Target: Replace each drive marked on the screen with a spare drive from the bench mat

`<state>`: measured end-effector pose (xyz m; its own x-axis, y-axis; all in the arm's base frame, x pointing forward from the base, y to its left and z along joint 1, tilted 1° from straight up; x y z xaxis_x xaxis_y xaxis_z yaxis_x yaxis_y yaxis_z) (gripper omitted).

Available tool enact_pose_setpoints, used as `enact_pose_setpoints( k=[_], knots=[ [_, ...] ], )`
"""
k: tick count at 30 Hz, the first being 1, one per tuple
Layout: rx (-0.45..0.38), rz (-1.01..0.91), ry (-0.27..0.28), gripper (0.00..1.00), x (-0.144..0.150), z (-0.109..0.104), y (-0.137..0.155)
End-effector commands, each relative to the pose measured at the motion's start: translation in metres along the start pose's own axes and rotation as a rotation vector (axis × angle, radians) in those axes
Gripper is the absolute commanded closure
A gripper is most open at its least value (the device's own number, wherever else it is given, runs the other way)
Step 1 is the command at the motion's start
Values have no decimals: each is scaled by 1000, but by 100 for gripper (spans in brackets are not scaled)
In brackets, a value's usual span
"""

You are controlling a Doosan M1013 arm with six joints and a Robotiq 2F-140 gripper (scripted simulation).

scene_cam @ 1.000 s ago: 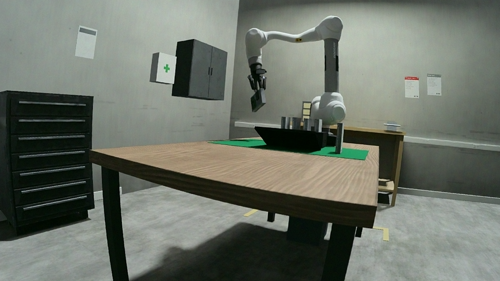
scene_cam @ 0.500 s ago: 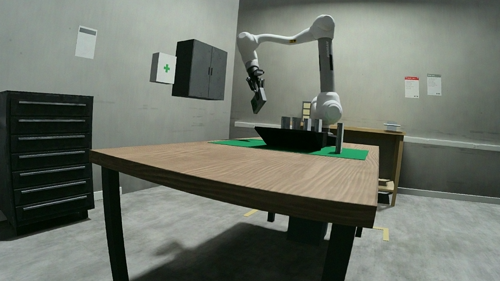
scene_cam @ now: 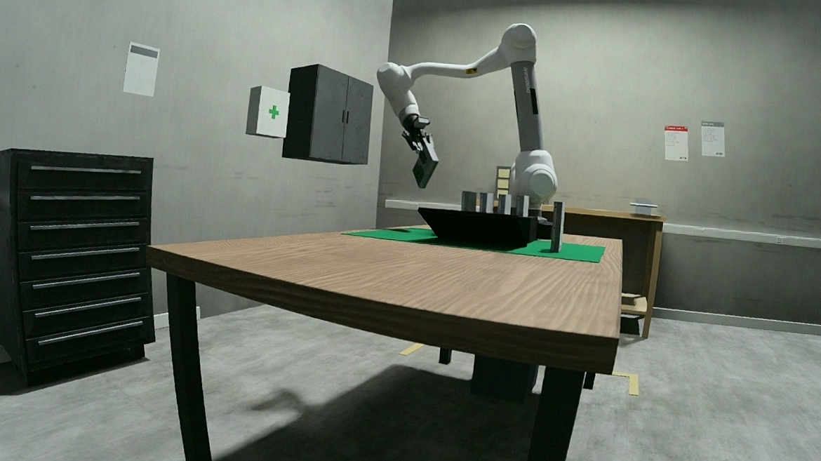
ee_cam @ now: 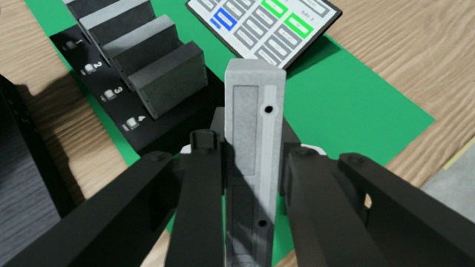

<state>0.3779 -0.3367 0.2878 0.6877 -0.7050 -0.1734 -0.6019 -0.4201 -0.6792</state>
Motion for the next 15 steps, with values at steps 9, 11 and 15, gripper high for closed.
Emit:
enact_pose_setpoints(
  k=[9, 11, 15],
  knots=[
    [130, 0, -36, 90, 3, 1, 10],
    [186, -1, -46, 90, 4, 1, 14],
    [281, 0, -74, 90, 5, 4, 22]
  ],
)
Point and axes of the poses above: the point where the finger pads meet when closed, its own z axis out along the fingers, its own x axis across the jaws, y = z × x, the point moved 8 cm from there along -z, back along the fingers, and after that the axes turned 14 degrees about z, right-handed, at the moved point
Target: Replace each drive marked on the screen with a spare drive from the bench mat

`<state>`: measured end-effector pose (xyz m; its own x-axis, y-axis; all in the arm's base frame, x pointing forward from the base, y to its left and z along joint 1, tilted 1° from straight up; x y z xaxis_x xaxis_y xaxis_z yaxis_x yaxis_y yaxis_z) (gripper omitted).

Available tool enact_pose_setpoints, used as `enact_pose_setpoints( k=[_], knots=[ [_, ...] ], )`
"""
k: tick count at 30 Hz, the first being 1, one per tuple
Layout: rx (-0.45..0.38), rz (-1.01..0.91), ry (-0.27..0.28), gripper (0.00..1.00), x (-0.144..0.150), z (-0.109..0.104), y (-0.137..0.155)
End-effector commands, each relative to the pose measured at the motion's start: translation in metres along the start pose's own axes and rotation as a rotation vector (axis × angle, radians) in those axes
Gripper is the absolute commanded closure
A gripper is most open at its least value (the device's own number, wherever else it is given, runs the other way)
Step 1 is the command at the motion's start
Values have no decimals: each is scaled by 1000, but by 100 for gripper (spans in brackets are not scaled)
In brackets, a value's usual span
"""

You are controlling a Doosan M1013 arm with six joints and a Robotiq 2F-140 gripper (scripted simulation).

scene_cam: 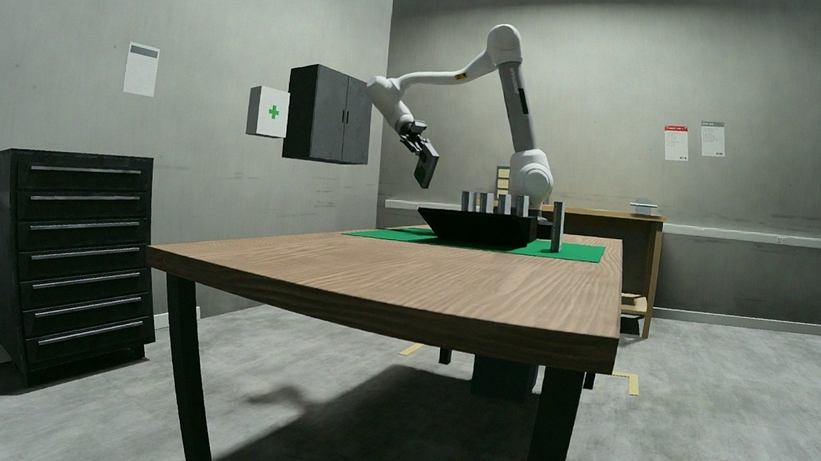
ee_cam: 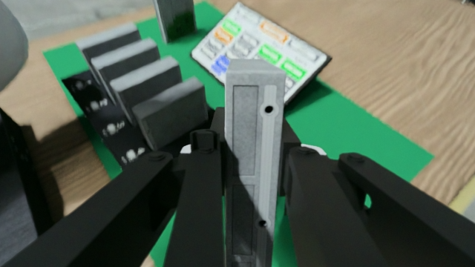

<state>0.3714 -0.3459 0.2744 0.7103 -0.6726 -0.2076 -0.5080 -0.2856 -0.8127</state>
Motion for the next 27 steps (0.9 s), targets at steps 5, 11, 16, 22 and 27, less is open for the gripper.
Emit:
enact_pose_setpoints(
  k=[5, 11, 16, 22, 27],
  knots=[
    [125, -2, -34, 90, 2, 1, 10],
    [167, -2, -42, 90, 3, 1, 13],
    [177, -2, -45, 90, 4, 1, 14],
    [228, -2, -60, 90, 4, 3, 18],
    [348, -2, -88, 90, 7, 5, 27]
  ],
)
Point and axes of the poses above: the point where the finger pads meet when closed, its own z axis out along the fingers, its own x axis across the jaws, y = z × x, the point moved 8 cm from there along -z, back along the fingers, and after that the axes turned 14 degrees about z, right-handed, at the moved point
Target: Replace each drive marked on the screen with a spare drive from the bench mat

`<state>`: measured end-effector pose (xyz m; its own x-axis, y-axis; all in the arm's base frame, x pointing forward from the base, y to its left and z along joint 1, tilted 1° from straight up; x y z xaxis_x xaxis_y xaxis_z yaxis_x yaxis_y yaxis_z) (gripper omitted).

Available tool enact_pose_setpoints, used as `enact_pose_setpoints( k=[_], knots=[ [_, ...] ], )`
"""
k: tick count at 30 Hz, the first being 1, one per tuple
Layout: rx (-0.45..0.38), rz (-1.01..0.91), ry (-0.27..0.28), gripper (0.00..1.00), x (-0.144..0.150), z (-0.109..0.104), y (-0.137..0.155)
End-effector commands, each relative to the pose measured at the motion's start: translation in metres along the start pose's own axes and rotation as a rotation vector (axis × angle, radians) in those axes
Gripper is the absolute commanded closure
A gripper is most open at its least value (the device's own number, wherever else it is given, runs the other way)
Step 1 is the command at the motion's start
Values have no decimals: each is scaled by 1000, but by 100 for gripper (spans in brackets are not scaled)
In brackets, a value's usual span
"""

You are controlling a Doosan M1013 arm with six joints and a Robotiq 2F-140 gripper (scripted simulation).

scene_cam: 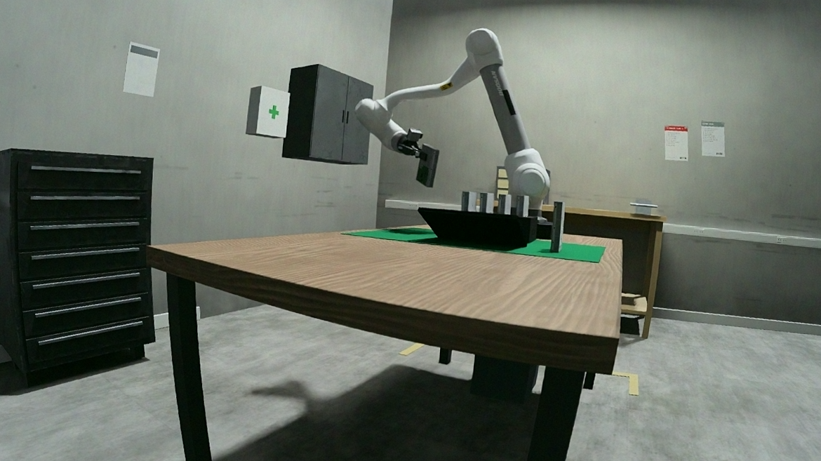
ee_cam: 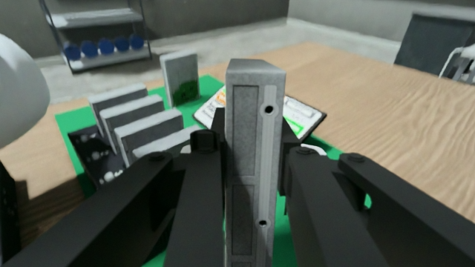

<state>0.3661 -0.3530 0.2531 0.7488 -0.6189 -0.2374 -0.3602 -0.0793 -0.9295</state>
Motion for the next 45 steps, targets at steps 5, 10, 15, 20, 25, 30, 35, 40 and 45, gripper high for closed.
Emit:
enact_pose_setpoints(
  k=[5, 10, 15, 20, 25, 30, 35, 40, 45],
  knots=[
    [189, -2, -48, 90, 4, 2, 14],
    [258, -2, -63, 90, 5, 2, 20],
    [268, -2, -65, 90, 5, 2, 21],
    [268, -2, -65, 90, 5, 2, 21],
    [268, -2, -65, 90, 5, 2, 21],
    [268, -2, -65, 90, 5, 2, 21],
    [268, -2, -65, 90, 5, 2, 21],
    [268, -2, -65, 90, 5, 2, 21],
    [268, -2, -65, 90, 5, 2, 21]
  ],
)
Point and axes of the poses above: the point where the finger pads meet when closed, its own z axis out along the fingers, its own x axis across the jaws, y = z × x, the point moved 8 cm from there along -z, back along the fingers, and after that the axes turned 14 degrees about z, right-handed, at the moved point
